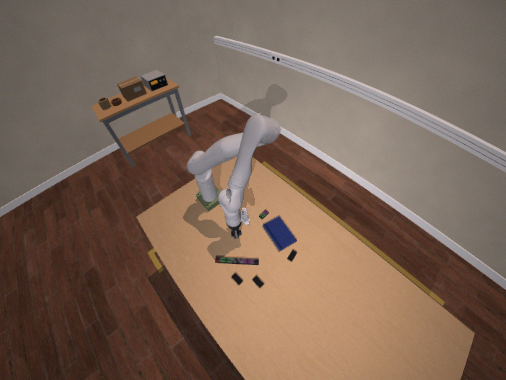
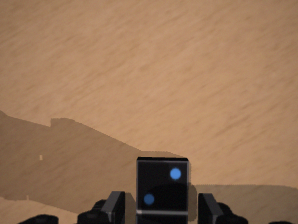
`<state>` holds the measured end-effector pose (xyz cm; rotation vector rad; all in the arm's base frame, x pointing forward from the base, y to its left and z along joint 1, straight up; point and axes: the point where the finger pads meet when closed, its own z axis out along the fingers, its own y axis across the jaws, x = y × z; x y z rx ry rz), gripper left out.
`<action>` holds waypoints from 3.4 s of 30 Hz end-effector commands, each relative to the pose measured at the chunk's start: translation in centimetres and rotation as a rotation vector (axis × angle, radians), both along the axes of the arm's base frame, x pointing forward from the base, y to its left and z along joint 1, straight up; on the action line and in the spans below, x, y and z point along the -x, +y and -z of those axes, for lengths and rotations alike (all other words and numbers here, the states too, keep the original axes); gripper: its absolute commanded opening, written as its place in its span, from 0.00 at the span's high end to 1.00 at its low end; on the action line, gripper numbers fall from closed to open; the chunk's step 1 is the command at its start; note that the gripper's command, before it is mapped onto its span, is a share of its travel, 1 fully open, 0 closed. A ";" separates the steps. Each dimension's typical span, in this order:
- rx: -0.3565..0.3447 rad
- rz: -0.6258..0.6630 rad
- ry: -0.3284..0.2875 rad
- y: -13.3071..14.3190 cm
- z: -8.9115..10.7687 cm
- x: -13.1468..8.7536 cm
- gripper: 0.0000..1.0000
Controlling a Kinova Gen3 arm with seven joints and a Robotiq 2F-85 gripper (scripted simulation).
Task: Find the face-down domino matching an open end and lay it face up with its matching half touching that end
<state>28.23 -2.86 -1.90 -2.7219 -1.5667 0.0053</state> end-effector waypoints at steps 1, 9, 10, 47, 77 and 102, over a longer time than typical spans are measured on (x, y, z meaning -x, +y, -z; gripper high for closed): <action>0.000 0.000 -0.002 0.0 0.2 0.0 0.51; 0.000 0.000 -0.002 0.0 0.4 0.0 0.51; 0.000 0.000 -0.002 0.0 0.4 0.0 0.51; 0.000 0.000 -0.002 0.0 0.4 0.0 0.69; 0.000 0.000 -0.002 0.0 -2.4 0.0 0.69; 0.000 0.000 -0.002 0.0 -9.0 0.0 0.69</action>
